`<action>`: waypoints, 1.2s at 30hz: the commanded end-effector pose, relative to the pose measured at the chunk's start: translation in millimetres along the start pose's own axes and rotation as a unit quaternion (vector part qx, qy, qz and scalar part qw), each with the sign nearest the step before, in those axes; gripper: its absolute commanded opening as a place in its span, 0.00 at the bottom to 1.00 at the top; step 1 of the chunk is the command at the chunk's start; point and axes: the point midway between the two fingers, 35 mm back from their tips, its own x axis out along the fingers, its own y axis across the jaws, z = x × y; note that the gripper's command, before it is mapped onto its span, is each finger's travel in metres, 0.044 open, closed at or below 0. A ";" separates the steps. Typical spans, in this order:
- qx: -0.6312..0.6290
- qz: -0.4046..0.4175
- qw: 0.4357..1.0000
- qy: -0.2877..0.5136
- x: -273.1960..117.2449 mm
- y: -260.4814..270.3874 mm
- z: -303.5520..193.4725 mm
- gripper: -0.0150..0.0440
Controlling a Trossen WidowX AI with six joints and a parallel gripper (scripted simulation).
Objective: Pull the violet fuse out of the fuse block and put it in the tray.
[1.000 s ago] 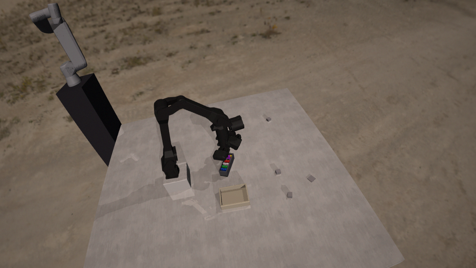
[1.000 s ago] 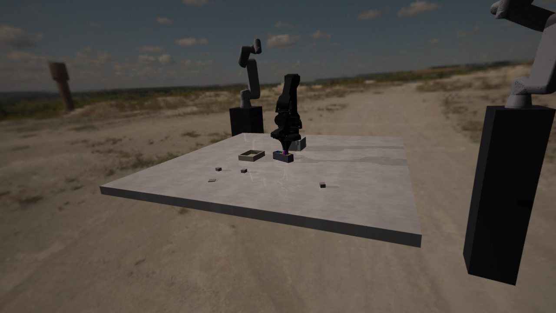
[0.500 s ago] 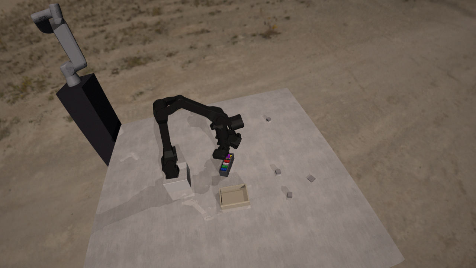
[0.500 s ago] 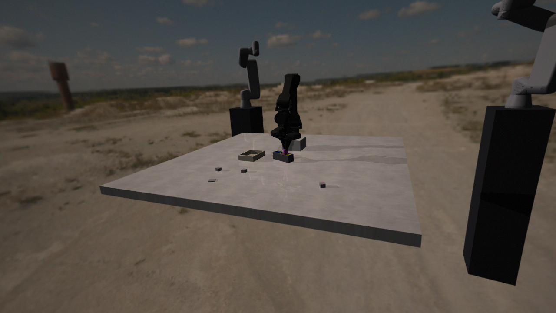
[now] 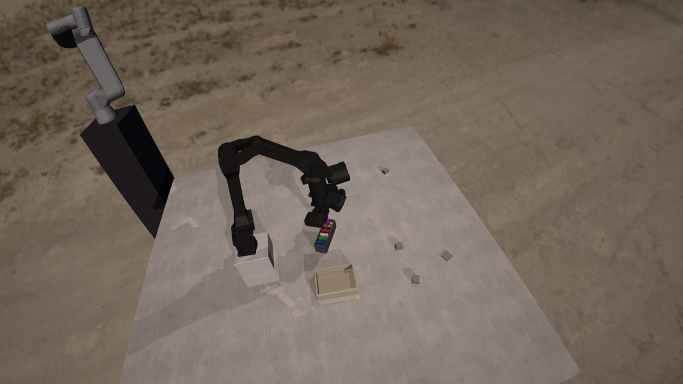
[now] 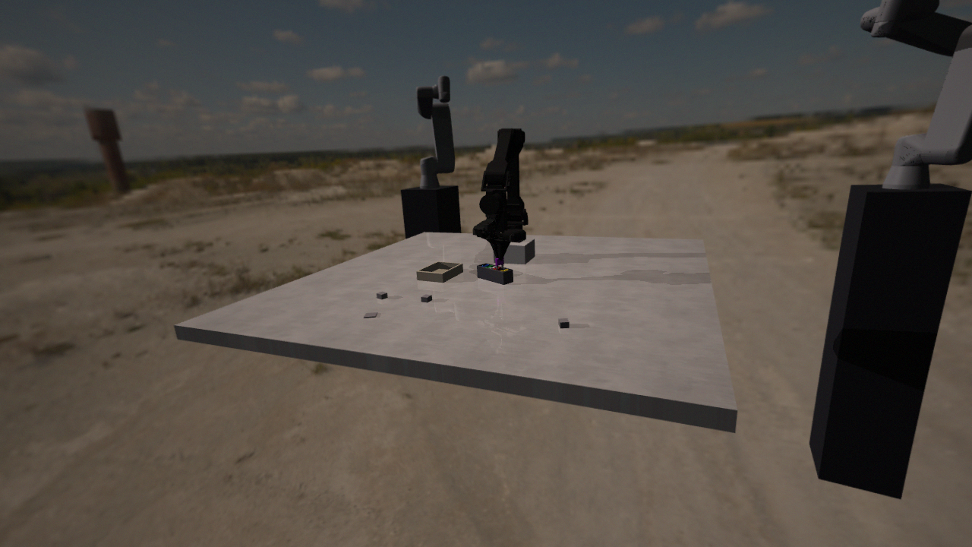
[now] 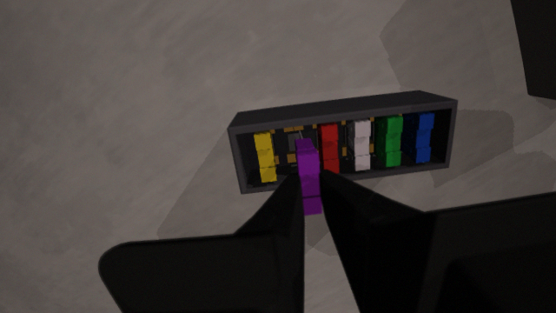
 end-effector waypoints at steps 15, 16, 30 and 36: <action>-0.003 0.004 1.000 0.000 -23.2 1.2 0.5 0.25; -0.003 0.004 1.000 0.000 -24.2 1.2 0.5 0.25; -0.003 0.002 1.000 -0.002 -25.3 -27.7 26.4 0.25; -0.003 0.000 1.000 -0.003 -25.6 -53.7 44.5 0.25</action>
